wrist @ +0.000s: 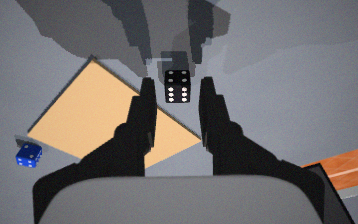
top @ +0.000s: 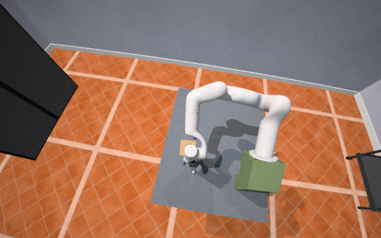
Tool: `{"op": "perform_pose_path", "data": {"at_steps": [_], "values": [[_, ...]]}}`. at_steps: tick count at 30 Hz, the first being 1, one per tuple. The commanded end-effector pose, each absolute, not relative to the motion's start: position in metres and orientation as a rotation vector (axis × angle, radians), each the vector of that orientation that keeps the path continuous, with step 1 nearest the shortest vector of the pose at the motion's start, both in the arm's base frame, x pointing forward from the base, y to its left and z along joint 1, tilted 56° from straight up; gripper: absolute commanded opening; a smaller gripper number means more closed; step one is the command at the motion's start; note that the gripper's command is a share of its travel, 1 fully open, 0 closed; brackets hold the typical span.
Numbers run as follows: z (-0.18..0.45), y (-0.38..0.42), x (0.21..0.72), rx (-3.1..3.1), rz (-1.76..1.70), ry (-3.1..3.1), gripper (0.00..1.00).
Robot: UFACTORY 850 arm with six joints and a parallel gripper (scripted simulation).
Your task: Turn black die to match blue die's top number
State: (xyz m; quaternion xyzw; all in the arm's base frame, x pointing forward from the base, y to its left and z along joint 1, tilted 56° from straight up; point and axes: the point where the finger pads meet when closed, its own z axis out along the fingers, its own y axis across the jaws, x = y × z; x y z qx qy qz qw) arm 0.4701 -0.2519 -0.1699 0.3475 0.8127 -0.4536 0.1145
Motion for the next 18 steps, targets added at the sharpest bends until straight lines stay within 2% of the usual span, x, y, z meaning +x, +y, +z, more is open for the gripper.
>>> {"op": "perform_pose_path", "data": {"at_steps": [1,18], "values": [[-0.1696,-0.2514,0.4708,1.018,-1.328,2.382,0.36],[-0.1753,-0.2598,0.4695,1.018,-1.328,2.382,0.36]]}}
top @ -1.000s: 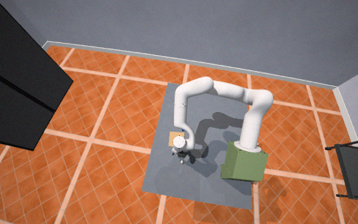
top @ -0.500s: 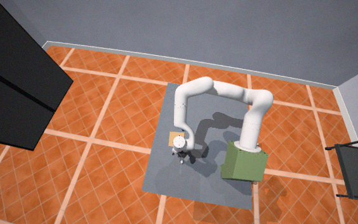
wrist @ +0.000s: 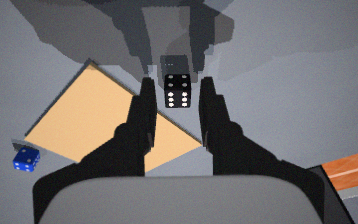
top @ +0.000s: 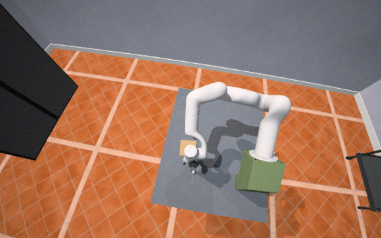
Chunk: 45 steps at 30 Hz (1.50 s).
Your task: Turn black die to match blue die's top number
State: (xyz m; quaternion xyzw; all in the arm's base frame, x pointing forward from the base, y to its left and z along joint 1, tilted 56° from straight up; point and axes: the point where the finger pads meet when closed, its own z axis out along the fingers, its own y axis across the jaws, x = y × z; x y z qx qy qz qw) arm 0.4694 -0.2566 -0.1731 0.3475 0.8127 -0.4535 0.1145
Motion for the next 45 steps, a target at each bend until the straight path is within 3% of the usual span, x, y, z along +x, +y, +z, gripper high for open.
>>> {"op": "perform_pose_path", "data": {"at_steps": [1,45], "values": [[-0.1762,-0.2610,0.4693,1.018,-1.328,2.382,0.36],[-0.1829,-0.2707,0.4678,1.018,-1.328,2.382,0.36]]}}
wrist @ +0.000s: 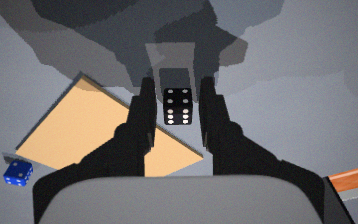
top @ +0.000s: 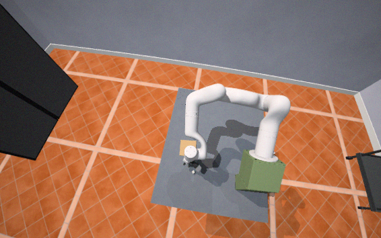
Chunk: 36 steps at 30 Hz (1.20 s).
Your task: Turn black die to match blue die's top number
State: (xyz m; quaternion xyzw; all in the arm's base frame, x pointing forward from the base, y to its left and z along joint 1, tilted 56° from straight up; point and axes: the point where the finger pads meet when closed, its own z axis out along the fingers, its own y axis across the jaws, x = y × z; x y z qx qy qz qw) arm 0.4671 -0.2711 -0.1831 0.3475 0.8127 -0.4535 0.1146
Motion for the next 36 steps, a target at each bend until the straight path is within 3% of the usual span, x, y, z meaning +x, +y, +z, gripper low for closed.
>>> {"op": "perform_pose_path", "data": {"at_steps": [1,7,8,36], "values": [[-0.1829,-0.2707,0.4678,1.018,-1.328,2.382,0.36],[-0.1829,-0.2707,0.4678,1.018,-1.328,2.382,0.36],[-0.1829,-0.2707,0.4678,1.018,-1.328,2.382,0.15],[-0.1829,-0.2707,0.4678,1.018,-1.328,2.382,0.15]]}}
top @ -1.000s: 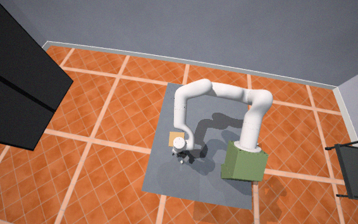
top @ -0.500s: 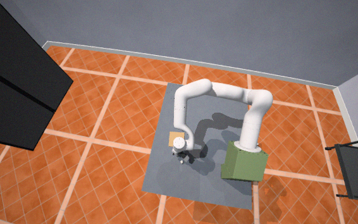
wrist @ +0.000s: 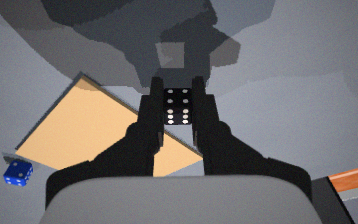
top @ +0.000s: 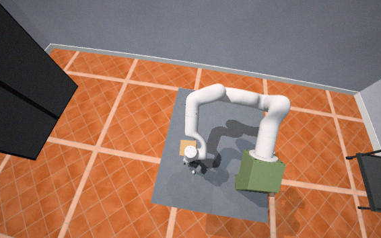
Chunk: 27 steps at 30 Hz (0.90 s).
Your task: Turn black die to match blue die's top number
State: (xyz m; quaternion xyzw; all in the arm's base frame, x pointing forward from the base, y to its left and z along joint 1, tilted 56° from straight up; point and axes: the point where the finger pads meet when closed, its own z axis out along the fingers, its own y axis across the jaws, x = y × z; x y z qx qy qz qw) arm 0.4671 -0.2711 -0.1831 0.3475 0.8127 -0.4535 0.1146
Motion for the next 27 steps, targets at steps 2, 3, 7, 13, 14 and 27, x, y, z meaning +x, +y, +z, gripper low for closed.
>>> {"op": "perform_pose_path", "data": {"at_steps": [2,3,7,13,14,27], "values": [[-0.183,-0.271,0.468,1.018,-1.328,2.382,0.15],[-0.183,-0.271,0.468,1.018,-1.328,2.382,0.15],[-0.183,-0.270,0.468,1.018,-1.328,2.382,0.15],[-0.177,-0.262,0.469,1.018,-1.328,2.382,0.15],[-0.174,-0.257,0.470,1.018,-1.328,2.382,0.15],[-0.128,-0.192,0.480,1.018,-1.328,2.382,0.15]]}}
